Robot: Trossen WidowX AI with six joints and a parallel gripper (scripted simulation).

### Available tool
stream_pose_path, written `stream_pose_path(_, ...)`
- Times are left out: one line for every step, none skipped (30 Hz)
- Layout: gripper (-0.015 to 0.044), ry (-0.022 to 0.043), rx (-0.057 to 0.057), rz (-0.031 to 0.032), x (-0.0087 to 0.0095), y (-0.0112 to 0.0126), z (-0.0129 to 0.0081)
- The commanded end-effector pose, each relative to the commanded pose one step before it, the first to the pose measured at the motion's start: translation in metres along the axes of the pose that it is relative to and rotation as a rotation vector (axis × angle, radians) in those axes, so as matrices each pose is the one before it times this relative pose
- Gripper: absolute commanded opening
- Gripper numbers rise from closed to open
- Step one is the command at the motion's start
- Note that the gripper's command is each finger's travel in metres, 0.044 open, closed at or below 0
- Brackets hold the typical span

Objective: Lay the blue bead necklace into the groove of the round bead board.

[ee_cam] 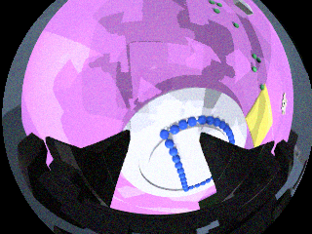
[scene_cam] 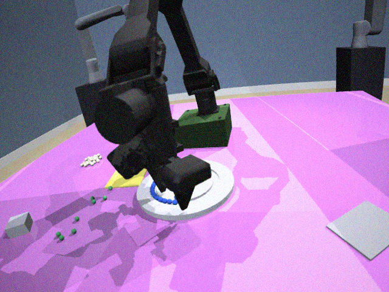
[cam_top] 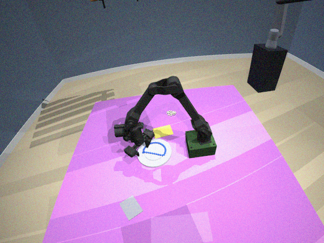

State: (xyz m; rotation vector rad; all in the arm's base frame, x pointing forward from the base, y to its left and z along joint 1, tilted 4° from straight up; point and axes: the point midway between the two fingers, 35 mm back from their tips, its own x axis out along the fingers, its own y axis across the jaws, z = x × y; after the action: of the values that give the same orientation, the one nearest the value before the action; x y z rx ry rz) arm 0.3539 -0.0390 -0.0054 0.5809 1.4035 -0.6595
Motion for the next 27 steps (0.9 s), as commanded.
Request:
stream_pose_path(0.044,0.00018,0.0025,0.00039,-0.00179,0.00014,0.00012)
stream_pose_path(0.044,0.00066,0.0019,-0.00018,-0.00162,0.0,0.0)
stream_pose_path(0.044,0.00022,0.0006,-0.00006,-0.00054,0.0,0.0)
stream_pose_path(0.044,0.0,0.0,0.0,0.0,0.0,0.0)
stream_pose_path(0.044,0.0,0.0,0.0,0.0,0.0,0.0)
stream_pose_path(0.044,0.0,0.0,0.0,0.0,0.0,0.0)
stream_pose_path(0.044,0.0,0.0,0.0,0.0,0.0,0.0)
stream_pose_path(0.044,0.0,0.0,0.0,0.0,0.0,0.0)
stream_pose_path(0.044,0.0,0.0,0.0,0.0,0.0,0.0)
stream_pose_path(0.044,0.0,0.0,0.0,0.0,0.0,0.0)
stream_pose_path(0.044,0.0,0.0,0.0,0.0,0.0,0.0)
stream_pose_path(0.044,0.0,0.0,0.0,0.0,0.0,0.0)
stream_pose_path(0.044,0.0,0.0,0.0,0.0,0.0,0.0)
stream_pose_path(0.044,0.0,0.0,0.0,0.0,0.0,0.0)
stream_pose_path(0.044,0.0,0.0,0.0,0.0,0.0,0.0)
stream_pose_path(0.044,0.0,0.0,0.0,0.0,0.0,0.0)
stream_pose_path(0.044,0.0,0.0,0.0,0.0,0.0,0.0)
stream_pose_path(0.044,0.0,0.0,0.0,0.0,0.0,0.0)
stream_pose_path(0.044,0.0,0.0,0.0,0.0,0.0,0.0)
stream_pose_path(0.044,0.0,0.0,0.0,0.0,0.0,0.0)
stream_pose_path(0.0414,0.00011,-0.0088,-0.00001,-0.00054,-0.00027,-0.00115)
stream_pose_path(0.0387,0.00034,-0.0263,-0.00003,-0.00161,-0.0008,-0.00346)
stream_pose_path(0.0361,0.00056,-0.0438,-0.00004,-0.00258,-0.00127,-0.00581)
stream_pose_path(0.0335,0.00069,-0.0543,-0.00003,-0.00304,-0.00141,-0.00727)
stream_pose_path(0.0309,0.00069,-0.0544,-0.00001,-0.00286,-0.00119,-0.00737)
stream_pose_path(0.0282,0.00069,-0.0544,0.0,-0.00267,-0.00095,-0.00744)
stream_pose_path(0.0256,0.00068,-0.0544,0.00002,-0.00248,-0.00071,-0.0075)
